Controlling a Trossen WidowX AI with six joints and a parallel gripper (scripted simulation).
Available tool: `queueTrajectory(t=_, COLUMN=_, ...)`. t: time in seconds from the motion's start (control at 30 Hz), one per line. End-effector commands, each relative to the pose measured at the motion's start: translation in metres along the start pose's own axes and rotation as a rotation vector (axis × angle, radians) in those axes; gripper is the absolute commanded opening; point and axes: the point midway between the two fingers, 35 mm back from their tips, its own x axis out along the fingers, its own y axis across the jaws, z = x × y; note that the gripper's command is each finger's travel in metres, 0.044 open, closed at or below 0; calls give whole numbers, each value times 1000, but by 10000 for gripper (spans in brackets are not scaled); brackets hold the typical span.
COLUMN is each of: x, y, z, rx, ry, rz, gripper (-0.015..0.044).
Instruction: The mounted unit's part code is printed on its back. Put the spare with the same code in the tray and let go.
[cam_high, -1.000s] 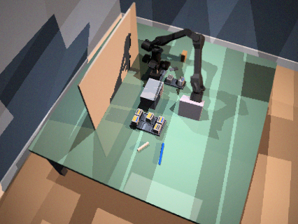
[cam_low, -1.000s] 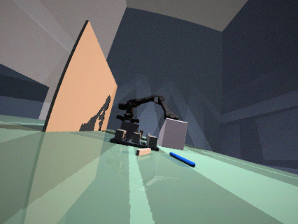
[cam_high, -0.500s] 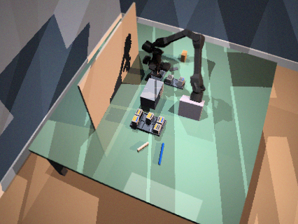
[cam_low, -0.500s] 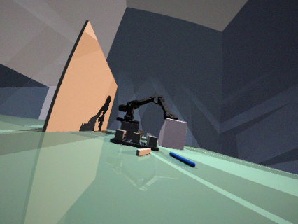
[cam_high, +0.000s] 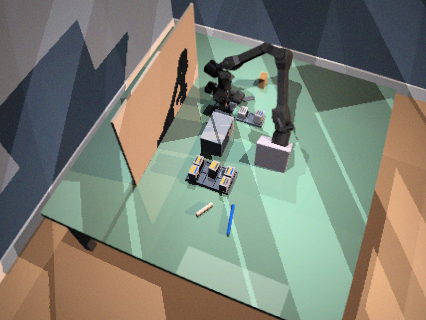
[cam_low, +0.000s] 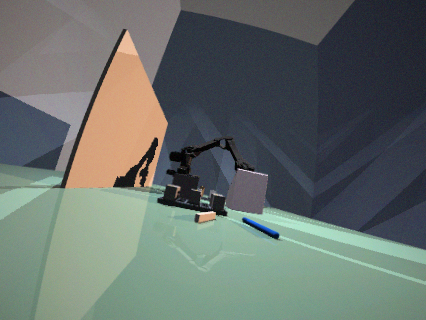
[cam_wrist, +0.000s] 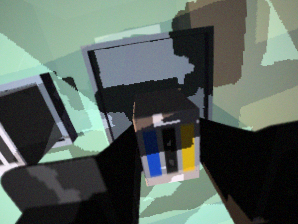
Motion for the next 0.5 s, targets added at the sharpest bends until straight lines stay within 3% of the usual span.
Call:
queueTrajectory(t=0.0, x=-1, y=-1, z=0, rx=0, ry=0, rz=-1, gripper=79)
queueTrajectory(t=0.47, x=-1, y=-1, z=0, rx=0, ry=0, rz=-1, gripper=440)
